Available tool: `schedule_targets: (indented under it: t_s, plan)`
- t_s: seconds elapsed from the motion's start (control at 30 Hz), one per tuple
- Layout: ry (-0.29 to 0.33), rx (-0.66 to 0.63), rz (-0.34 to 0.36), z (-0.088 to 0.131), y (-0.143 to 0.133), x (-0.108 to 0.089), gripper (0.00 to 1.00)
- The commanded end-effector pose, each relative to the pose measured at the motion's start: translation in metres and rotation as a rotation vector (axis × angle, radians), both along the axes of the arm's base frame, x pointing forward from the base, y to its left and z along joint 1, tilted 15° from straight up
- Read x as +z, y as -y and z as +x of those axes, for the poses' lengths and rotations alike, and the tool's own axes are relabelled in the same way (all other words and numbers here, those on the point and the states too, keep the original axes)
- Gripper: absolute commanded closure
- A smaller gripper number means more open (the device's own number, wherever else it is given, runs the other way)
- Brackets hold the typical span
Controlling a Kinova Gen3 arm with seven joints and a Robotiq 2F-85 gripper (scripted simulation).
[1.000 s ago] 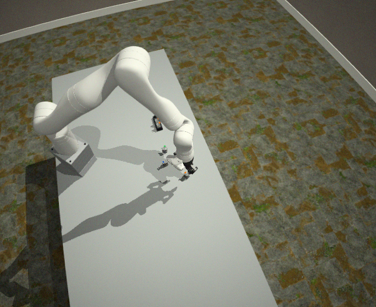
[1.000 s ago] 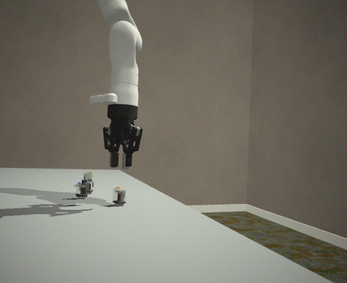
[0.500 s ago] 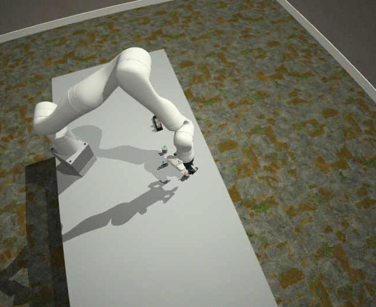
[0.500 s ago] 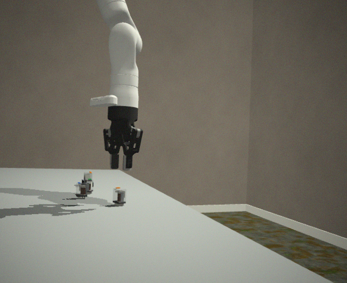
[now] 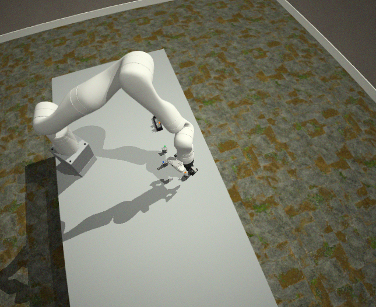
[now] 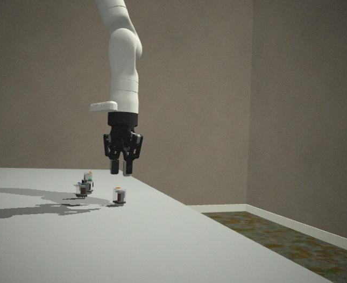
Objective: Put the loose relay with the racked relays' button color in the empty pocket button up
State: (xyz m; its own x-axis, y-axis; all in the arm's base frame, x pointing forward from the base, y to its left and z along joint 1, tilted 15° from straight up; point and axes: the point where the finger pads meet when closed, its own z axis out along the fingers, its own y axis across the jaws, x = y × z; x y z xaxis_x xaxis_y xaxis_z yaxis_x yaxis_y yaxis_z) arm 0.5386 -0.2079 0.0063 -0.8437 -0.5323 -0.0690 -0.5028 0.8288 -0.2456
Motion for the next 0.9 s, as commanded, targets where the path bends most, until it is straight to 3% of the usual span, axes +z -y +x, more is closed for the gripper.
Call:
schedule_targets:
  t_s: [0.0,0.87]
  plan:
    - [-0.003,-0.001,0.000,0.000,0.001,-0.005,0.47]
    - [-0.003,-0.001,0.000,0.003,0.004,-0.022,0.47]
